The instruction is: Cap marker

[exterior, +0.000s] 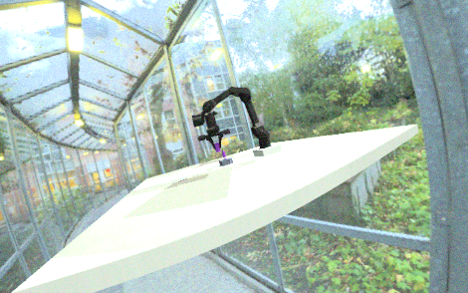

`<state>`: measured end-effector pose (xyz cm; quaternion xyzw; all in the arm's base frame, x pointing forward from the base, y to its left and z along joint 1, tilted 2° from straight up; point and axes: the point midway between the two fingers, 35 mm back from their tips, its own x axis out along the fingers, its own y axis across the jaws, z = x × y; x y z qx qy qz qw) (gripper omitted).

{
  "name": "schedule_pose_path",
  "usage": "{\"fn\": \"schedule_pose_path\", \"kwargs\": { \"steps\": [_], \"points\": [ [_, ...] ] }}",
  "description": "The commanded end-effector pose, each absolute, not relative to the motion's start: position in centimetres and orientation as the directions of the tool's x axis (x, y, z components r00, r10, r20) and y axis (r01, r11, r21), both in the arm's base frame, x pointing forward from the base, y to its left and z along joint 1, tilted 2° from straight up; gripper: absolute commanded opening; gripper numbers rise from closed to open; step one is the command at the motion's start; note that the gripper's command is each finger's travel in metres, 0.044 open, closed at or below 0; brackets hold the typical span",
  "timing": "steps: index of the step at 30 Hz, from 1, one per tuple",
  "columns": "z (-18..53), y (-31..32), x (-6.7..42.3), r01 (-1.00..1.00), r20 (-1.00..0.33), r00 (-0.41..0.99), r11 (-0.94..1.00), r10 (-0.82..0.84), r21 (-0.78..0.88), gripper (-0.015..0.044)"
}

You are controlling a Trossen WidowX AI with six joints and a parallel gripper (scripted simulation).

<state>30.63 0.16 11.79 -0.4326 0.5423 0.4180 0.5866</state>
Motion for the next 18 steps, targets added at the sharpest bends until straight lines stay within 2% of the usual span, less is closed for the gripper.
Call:
{"fn": "schedule_pose_path", "kwargs": {
  "steps": [1,18],
  "points": [
    [12.1,-1.1,29.9,-0.961,-0.998,0.056,0.273,0.024,-0.048,0.0],
    [13.7,-5.8,26.7,-0.961,-0.998,0.054,0.273,0.02,-0.047,0.0]
  ]
}}
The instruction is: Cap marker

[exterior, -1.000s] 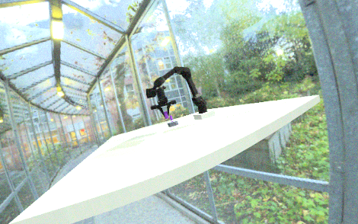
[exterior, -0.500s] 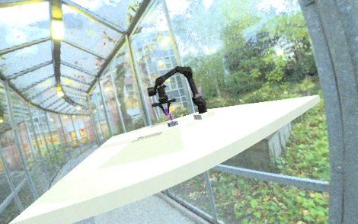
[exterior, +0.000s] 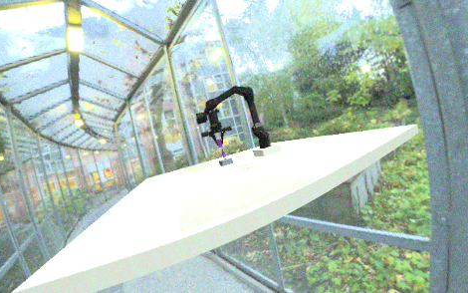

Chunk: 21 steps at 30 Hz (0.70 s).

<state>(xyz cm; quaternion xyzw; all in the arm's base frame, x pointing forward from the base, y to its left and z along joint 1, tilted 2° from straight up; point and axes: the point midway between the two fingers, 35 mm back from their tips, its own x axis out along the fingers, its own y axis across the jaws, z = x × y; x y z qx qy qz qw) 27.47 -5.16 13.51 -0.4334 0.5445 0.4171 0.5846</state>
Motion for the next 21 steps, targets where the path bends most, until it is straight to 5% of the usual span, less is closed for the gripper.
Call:
{"fn": "schedule_pose_path", "kwargs": {
  "steps": [1,21],
  "points": [
    [13.7,-5.9,26.6,-0.961,-0.998,0.054,0.273,0.02,-0.047,0.0],
    [11.6,-5.9,26.8,-0.961,-0.998,0.054,0.273,0.02,-0.047,0.0]
  ]
}}
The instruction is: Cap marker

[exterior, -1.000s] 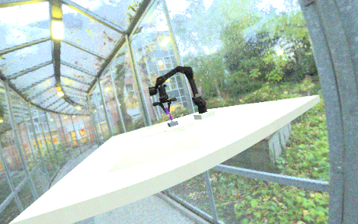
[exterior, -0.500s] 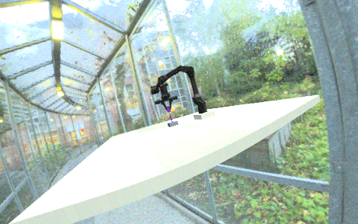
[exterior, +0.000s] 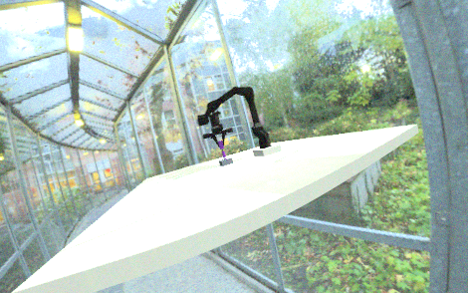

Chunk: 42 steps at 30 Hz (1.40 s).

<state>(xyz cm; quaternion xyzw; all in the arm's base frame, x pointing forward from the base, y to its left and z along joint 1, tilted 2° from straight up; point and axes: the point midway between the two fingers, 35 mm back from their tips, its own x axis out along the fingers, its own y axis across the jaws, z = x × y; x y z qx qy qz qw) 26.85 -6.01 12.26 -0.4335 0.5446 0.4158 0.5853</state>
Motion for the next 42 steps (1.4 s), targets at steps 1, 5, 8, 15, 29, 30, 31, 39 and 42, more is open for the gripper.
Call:
{"fn": "schedule_pose_path", "kwargs": {
  "steps": [1,5,8,15,29,30,31,39,42],
  "points": [
    [11.4,-5.9,26.8,-0.961,-0.998,0.054,0.273,0.02,-0.047,0.0],
    [10.8,-5.9,26.9,-0.961,-0.998,0.054,0.273,0.02,-0.047,0.0],
    [10.3,-5.9,26.9,-0.961,-0.998,0.054,0.273,0.02,-0.047,0.0],
    [9.1,-5.9,26.9,-0.961,-0.998,0.054,0.273,0.02,-0.047,0.0],
    [7.0,-5.8,26.8,-0.961,-0.998,0.054,0.273,0.02,-0.047,0.0],
    [6.8,-5.8,26.8,-0.961,-0.998,0.054,0.273,0.02,-0.047,0.0],
    [6.7,-5.8,26.8,-0.961,-0.998,0.054,0.273,0.02,-0.047,0.0],
    [5.7,-5.7,26.9,-0.961,-0.998,0.054,0.273,0.02,-0.046,0.0],
    [5.2,-5.8,27.0,-0.961,-0.998,0.054,0.273,0.02,-0.047,0.0]
  ]
}}
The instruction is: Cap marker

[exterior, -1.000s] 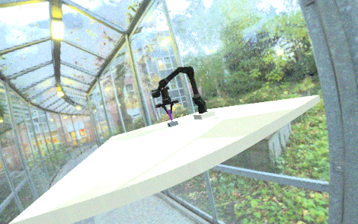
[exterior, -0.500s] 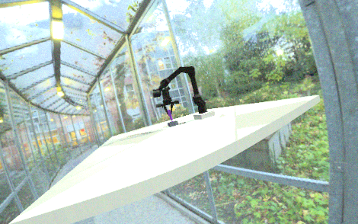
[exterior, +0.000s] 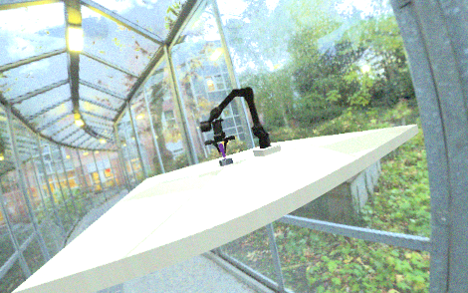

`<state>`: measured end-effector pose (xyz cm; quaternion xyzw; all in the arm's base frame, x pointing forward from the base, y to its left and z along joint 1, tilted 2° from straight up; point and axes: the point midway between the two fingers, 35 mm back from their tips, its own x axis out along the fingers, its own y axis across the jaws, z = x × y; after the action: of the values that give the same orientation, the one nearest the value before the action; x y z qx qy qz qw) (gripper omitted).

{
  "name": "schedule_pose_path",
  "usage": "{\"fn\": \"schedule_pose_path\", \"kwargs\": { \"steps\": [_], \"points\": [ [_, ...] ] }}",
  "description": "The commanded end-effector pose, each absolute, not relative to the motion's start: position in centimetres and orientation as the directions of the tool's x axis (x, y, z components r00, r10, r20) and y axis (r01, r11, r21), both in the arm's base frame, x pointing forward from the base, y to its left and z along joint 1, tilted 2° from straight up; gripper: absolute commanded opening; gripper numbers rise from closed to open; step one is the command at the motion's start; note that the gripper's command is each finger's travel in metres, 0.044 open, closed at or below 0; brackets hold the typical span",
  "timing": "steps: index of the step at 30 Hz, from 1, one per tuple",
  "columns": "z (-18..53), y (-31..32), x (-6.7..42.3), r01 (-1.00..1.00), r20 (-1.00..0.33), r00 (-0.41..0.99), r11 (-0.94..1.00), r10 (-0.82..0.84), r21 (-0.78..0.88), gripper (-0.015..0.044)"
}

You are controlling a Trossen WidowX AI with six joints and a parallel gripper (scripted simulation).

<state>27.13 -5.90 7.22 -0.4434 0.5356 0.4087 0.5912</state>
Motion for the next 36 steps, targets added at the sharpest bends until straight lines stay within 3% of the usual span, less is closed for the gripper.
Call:
{"fn": "schedule_pose_path", "kwargs": {
  "steps": [1,36],
  "points": [
    [5.1,-5.8,27.0,-0.961,-0.998,0.054,0.273,0.02,-0.046,0.0],
    [4.0,-5.9,26.8,-0.961,-0.998,0.054,0.273,0.02,-0.046,0.0]
  ]
}}
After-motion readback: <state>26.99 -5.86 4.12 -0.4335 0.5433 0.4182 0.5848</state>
